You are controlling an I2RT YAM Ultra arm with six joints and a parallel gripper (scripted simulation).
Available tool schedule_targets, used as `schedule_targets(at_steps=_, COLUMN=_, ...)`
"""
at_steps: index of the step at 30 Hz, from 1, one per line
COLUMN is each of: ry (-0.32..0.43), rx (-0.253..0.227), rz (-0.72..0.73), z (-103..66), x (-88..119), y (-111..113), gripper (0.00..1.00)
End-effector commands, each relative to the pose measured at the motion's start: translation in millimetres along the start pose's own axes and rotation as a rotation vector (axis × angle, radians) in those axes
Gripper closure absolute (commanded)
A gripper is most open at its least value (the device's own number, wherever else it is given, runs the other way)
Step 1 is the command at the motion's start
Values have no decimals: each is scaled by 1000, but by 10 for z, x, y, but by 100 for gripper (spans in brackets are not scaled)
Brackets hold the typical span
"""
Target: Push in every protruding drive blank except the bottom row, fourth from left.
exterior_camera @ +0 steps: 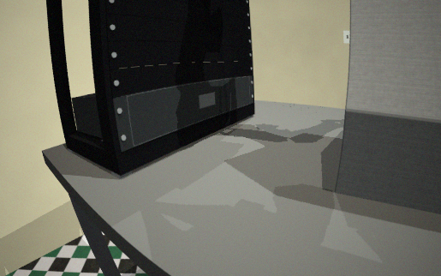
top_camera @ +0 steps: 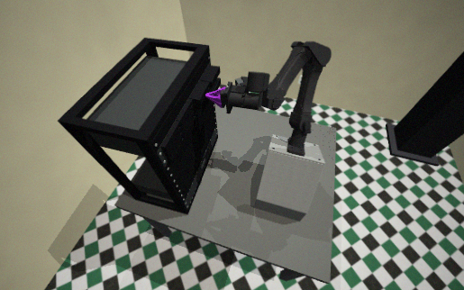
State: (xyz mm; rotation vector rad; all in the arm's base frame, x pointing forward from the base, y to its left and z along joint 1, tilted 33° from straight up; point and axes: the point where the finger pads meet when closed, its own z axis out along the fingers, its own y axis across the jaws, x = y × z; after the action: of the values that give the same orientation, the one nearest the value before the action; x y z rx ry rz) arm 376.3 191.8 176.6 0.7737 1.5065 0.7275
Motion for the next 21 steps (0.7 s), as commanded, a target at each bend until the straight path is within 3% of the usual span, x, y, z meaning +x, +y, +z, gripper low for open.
schedule_targets(at_steps=1, ry=25, rx=-80, rz=36, z=77, x=55, y=342, gripper=100)
schedule_targets(at_steps=21, ry=20, rx=-88, rz=45, z=70, x=28, y=373, gripper=100)
